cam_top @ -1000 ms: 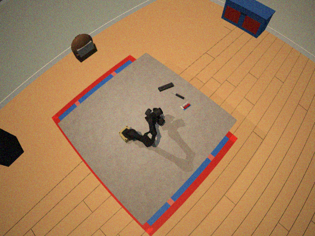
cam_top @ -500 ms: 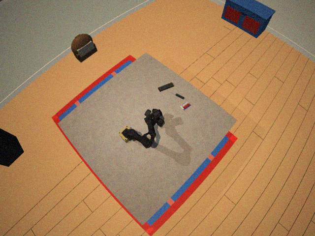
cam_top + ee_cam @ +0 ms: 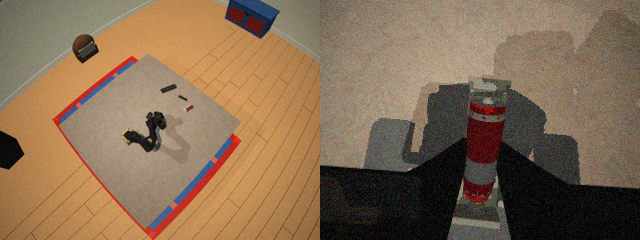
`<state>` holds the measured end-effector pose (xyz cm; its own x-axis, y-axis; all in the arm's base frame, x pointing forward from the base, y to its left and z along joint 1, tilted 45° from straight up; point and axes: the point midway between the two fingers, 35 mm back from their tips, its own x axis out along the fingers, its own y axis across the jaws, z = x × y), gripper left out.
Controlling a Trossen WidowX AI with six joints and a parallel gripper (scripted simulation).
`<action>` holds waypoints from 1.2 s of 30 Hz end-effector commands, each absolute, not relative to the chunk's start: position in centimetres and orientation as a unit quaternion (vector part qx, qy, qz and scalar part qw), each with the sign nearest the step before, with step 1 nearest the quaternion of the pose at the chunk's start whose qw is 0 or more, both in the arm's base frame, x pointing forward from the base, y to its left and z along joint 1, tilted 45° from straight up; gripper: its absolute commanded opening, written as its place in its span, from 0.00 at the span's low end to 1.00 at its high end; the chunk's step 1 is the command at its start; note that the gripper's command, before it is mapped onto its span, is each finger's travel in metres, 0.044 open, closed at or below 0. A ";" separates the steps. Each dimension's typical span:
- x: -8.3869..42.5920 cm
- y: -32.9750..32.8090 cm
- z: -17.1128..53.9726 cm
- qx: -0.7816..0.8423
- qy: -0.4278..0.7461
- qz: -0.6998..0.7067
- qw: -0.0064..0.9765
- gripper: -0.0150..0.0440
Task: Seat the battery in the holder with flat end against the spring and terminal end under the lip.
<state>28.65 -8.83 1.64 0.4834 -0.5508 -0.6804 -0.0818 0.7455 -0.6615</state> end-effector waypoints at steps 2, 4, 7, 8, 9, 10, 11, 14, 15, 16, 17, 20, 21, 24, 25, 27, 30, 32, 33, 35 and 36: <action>28.0 -9.0 1.6 -0.326 0.489 -0.147 0.795 0.38; 28.0 -9.0 1.6 -0.325 0.491 -0.147 0.795 0.38; 28.1 -9.0 1.5 -0.322 0.497 -0.149 0.792 0.38; 28.2 -9.0 1.5 -0.321 0.499 -0.149 0.791 0.38; 28.2 -9.0 1.5 -0.320 0.502 -0.150 0.790 0.38; 28.2 -9.0 1.4 -0.319 0.504 -0.150 0.789 0.38; 28.3 -9.0 1.4 -0.318 0.506 -0.151 0.788 0.38; 28.4 -9.0 1.3 -0.314 0.513 -0.152 0.784 0.38; 28.4 -9.0 1.3 -0.313 0.515 -0.153 0.783 0.38; 28.4 -9.0 1.3 -0.312 0.517 -0.153 0.782 0.38; 28.5 -9.0 1.3 -0.311 0.519 -0.154 0.781 0.38; 28.5 -9.0 1.2 -0.307 0.526 -0.155 0.778 0.38; 28.6 -9.0 1.2 -0.306 0.528 -0.155 0.777 0.38; 28.7 -9.0 1.1 -0.304 0.533 -0.157 0.774 0.38; 28.7 -9.1 1.1 -0.303 0.536 -0.157 0.773 0.38; 28.8 -9.1 1.0 -0.301 0.540 -0.159 0.770 0.38; 28.9 -9.1 1.0 -0.298 0.546 -0.160 0.766 0.38; 28.9 -9.1 0.9 -0.296 0.551 -0.162 0.764 0.38; 28.9 -9.1 0.9 -0.295 0.553 -0.162 0.762 0.38; 29.0 -9.1 0.9 -0.293 0.557 -0.164 0.760 0.38; 29.0 -9.2 0.9 -0.292 0.559 -0.164 0.758 0.38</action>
<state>29.33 -9.08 1.42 0.3563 -0.5703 -0.7401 -0.0684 0.7741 -0.6294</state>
